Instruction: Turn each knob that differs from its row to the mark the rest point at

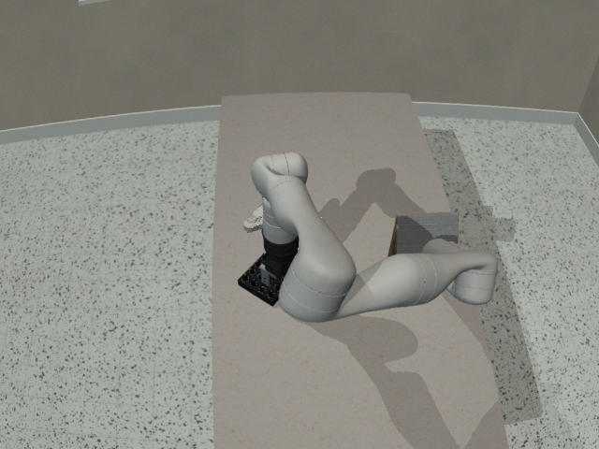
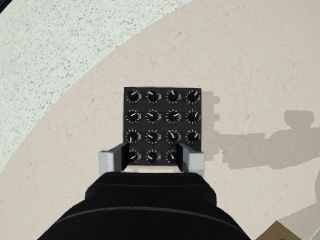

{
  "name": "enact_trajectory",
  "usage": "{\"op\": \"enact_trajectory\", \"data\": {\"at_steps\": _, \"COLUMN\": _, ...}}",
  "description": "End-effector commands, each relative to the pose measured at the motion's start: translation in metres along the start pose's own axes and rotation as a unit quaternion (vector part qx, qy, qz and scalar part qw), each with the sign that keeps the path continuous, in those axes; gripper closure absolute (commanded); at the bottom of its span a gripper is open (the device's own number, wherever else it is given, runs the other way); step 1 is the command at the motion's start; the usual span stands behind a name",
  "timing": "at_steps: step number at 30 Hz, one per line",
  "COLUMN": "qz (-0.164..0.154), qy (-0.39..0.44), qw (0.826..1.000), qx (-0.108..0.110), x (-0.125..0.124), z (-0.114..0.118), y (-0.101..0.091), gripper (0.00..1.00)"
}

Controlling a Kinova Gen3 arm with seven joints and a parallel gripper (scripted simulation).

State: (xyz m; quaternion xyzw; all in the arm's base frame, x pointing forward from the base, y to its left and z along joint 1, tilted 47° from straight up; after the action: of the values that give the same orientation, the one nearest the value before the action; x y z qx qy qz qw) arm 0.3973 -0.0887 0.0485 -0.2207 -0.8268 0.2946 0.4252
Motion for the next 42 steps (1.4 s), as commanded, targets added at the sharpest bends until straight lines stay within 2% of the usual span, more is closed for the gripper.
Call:
{"op": "enact_trajectory", "data": {"at_steps": 1, "qz": 0.001, "qy": 0.001, "qw": 1.0, "qx": -0.001, "x": -0.0012, "z": 0.0016, "y": -0.0007, "gripper": 0.0}}
{"op": "enact_trajectory", "data": {"at_steps": 42, "qz": 0.004, "qy": 0.003, "qw": 1.0, "qx": -0.003, "x": -0.0035, "z": 0.0058, "y": -0.0004, "gripper": 0.0}}
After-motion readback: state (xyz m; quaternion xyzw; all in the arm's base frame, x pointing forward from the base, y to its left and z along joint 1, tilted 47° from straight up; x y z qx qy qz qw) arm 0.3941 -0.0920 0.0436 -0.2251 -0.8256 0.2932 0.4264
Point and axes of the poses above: the point where the finger pads meet when closed, its own y axis out along the fingers, its own z axis across the jaws, x = y × z, the point moved 5 cm from there along -y, back along the fingers, and after that the axes turned 12 degrees about y, right-handed, at the moved point
